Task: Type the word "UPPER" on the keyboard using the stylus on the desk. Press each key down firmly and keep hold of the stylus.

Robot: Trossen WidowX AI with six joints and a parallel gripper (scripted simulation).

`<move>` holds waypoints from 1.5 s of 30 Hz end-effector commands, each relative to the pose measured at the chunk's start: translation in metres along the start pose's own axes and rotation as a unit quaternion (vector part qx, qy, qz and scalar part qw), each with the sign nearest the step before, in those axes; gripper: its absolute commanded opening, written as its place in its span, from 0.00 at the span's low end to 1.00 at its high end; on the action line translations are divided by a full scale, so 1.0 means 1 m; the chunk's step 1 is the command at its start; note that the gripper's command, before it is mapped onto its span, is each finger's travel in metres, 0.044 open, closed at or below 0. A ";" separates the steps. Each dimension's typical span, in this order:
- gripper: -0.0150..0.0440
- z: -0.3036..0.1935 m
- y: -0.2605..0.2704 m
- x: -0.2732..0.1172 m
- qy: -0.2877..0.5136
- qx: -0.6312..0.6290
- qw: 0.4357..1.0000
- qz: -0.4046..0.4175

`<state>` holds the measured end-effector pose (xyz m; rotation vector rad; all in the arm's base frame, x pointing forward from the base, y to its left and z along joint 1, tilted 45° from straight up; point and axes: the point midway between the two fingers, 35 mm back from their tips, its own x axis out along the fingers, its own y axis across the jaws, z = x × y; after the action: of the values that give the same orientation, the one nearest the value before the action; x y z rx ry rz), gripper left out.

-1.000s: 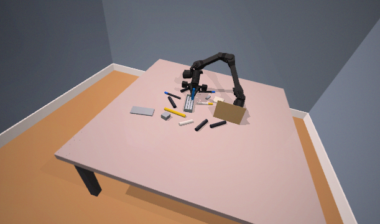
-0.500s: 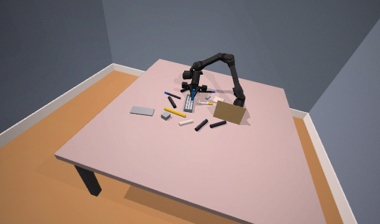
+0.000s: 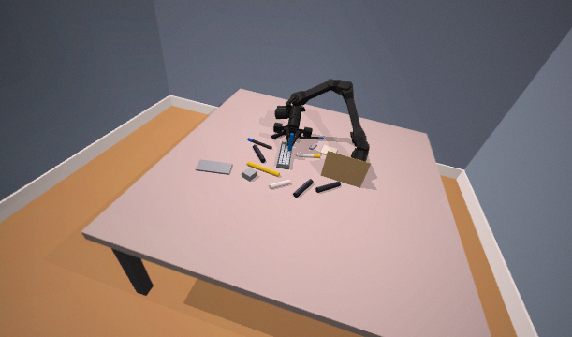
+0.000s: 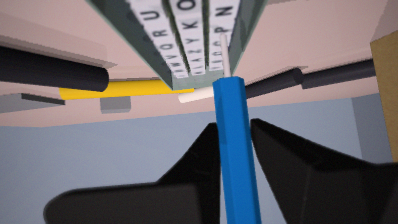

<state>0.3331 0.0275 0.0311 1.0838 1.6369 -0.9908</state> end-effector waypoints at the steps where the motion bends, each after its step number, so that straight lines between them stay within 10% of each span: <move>1: 0.39 -0.017 0.001 -0.010 -0.002 -0.003 1.000 0.002; 16: 0.25 -0.029 0.001 -0.011 -0.004 -0.005 1.000 0.002; 38: 0.25 -0.039 0.001 0.037 -0.001 -0.003 1.000 0.002; 45: 0.39 -0.037 0.002 0.038 -0.001 -0.003 1.000 0.002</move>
<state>0.3172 0.0712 0.0050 1.0862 1.6336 -0.9880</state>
